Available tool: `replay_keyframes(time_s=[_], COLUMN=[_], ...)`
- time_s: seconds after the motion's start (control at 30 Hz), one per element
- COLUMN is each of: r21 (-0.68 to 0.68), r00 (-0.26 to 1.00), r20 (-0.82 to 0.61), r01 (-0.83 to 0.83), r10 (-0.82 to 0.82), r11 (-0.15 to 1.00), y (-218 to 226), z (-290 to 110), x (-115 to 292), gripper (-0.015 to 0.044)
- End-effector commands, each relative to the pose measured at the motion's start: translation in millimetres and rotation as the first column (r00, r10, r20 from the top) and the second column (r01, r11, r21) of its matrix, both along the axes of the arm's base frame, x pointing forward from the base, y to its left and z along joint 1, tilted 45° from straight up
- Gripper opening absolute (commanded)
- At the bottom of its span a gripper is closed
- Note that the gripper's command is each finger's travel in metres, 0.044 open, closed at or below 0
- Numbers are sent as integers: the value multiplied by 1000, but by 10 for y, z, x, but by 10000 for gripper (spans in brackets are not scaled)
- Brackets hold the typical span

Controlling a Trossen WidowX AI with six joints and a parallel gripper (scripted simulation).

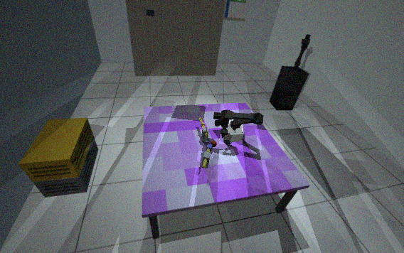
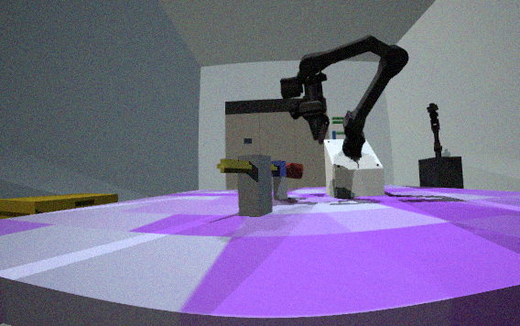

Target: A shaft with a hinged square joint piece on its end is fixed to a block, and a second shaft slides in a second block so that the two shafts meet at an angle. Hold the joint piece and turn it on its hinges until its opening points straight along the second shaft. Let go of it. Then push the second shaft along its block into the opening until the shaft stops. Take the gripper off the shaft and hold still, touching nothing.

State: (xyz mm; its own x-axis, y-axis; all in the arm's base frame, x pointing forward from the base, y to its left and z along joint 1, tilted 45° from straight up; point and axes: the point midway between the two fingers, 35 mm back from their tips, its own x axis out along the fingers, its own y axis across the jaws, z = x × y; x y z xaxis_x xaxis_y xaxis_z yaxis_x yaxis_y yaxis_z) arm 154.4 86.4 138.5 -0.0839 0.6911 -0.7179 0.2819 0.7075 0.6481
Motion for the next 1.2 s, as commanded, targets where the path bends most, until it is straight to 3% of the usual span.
replay_keyframes(time_s=[0.0,0.53,1.17], r21=[-12,-139,-396], r00=[995,845,439], r20=[-73,-377,-594], r01=[65,354,569], r10=[-65,-380,-674], r11=[998,925,721], y=[11,35,65], z=[-3,-21,-43], x=[0,9,19], gripper=[440,440,440])
